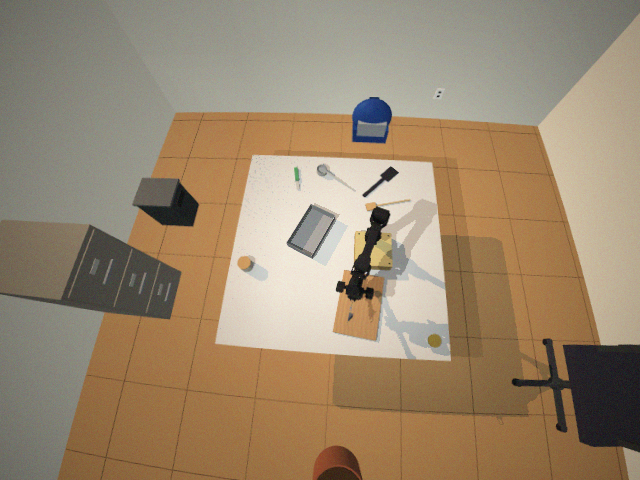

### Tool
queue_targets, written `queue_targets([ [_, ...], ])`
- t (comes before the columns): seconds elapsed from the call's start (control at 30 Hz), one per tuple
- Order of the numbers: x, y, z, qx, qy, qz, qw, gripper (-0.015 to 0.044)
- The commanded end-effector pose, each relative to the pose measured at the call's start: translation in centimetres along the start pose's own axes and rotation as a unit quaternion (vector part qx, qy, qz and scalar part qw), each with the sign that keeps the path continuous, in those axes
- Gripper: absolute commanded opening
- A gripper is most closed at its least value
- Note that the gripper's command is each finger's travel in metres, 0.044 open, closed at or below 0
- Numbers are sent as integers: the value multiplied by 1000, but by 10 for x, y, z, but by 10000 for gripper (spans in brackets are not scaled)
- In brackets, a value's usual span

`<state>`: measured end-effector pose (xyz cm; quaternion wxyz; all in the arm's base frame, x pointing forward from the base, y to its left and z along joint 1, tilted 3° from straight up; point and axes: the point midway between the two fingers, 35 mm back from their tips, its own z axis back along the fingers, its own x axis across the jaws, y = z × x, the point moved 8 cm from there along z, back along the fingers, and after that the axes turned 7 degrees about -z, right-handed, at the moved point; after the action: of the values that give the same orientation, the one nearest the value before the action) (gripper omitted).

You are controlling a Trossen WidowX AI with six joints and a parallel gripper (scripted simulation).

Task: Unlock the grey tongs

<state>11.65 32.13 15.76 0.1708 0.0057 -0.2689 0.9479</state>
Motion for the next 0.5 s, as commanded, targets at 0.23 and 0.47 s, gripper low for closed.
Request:
queue_targets([
  [0.23, 3, -13, -6, 75, 14, 5, 997, -150],
  [0.47, 5, -19, -9, 126, 22, 8, 992, -150],
])
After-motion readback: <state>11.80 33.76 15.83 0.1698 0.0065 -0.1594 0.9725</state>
